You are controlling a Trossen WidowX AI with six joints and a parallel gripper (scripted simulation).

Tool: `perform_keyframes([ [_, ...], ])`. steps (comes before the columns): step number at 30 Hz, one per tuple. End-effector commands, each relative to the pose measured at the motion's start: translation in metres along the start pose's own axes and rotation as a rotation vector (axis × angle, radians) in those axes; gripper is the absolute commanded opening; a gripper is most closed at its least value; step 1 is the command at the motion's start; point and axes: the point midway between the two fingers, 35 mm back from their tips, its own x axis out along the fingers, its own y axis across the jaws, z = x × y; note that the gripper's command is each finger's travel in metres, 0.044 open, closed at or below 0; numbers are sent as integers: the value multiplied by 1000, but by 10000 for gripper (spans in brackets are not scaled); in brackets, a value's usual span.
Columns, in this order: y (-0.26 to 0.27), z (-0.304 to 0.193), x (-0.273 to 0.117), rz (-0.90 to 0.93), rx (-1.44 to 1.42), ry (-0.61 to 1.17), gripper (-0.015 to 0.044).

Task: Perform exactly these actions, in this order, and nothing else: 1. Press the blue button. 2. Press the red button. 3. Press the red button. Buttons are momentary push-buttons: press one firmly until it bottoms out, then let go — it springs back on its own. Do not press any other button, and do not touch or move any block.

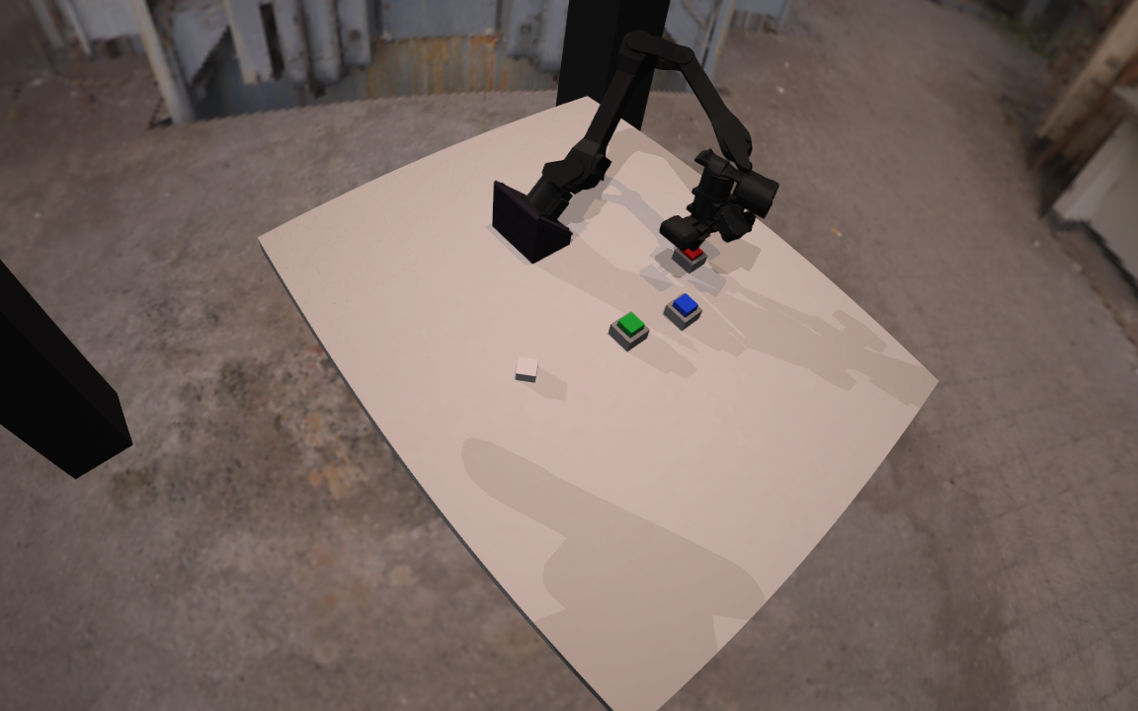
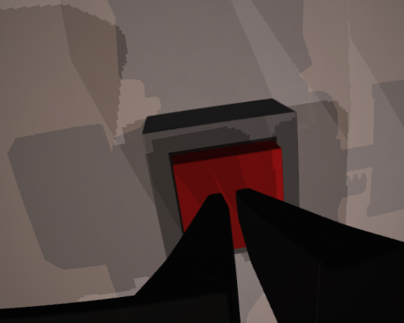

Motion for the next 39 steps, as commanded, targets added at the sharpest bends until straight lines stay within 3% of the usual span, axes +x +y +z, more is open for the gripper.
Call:
perform_keyframes([
  [1, -1, 0, 5, -3, 6, -1, 20],
  [17, -1, 0, 5, -3, 6, -1, 20],
  [22, -1, 0, -28, -5, 6, 0, 20],
  [26, -1, 0, -30, -5, 7, 0, 20],
  [34, -7, 24, -89, -9, 7, 1, 230],
  [38, -7, 24, -91, -8, 7, 1, 335],
  [39, -7, 24, -91, -8, 7, 1, 335],
])
